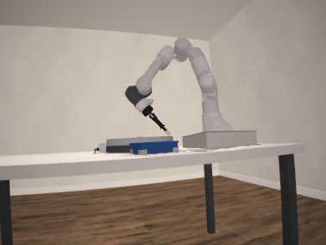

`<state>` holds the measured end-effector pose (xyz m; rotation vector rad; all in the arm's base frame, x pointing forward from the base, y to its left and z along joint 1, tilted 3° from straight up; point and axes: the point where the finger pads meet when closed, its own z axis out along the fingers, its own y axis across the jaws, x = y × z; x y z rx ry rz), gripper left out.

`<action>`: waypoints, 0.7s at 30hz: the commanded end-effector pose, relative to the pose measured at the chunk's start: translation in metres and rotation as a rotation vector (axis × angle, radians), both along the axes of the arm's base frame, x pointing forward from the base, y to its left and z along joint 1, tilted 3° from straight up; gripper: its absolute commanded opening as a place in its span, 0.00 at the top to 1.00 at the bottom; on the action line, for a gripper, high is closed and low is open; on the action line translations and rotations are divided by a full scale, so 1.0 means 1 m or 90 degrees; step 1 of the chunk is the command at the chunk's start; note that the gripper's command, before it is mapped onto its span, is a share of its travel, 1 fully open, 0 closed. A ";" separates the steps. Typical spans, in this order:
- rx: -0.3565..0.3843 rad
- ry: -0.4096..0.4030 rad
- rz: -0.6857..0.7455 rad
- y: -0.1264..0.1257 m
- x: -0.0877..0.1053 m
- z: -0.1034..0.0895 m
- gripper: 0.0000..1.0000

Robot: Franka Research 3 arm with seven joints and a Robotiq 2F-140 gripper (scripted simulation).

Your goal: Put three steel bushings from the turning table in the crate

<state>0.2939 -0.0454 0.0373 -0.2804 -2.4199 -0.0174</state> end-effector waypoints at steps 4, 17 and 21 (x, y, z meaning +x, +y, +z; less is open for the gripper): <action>-0.002 0.001 -0.001 -0.002 -0.001 -0.001 0.94; -0.002 0.001 -0.001 -0.002 -0.001 -0.002 0.94; -0.002 0.001 -0.001 -0.002 -0.001 -0.007 0.94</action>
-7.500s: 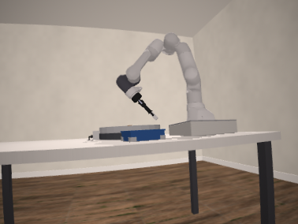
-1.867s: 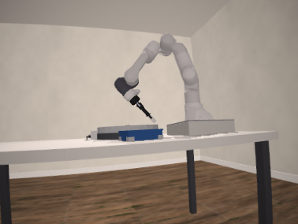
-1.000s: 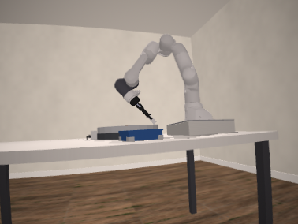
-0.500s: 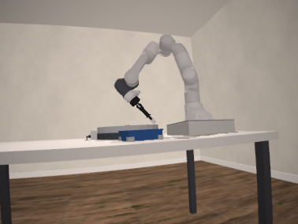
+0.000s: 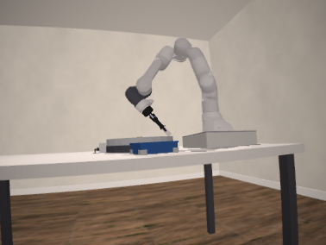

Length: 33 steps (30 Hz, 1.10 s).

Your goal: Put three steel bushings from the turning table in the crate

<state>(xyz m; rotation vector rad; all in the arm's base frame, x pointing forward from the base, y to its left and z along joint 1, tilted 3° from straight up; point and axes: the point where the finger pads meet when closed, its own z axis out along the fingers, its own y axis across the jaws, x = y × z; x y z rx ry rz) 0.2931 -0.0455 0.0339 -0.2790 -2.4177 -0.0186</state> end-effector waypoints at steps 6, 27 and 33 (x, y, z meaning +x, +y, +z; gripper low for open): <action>-0.003 0.000 -0.001 -0.002 -0.001 -0.009 0.94; -0.003 0.000 -0.001 -0.002 -0.001 -0.009 0.94; -0.003 0.000 -0.001 -0.002 -0.001 -0.009 0.94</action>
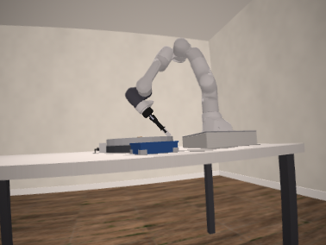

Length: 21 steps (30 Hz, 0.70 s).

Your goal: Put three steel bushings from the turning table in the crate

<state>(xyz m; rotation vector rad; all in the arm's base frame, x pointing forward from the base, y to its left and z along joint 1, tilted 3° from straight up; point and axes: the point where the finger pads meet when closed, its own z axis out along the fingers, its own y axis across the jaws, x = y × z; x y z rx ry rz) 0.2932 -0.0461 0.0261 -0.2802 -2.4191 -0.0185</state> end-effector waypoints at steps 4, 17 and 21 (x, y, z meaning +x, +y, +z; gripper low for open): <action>-0.003 0.001 0.000 -0.001 -0.001 -0.001 0.94; -0.003 0.001 0.000 -0.001 -0.001 -0.001 1.00; -0.003 0.001 0.000 -0.001 -0.001 -0.001 1.00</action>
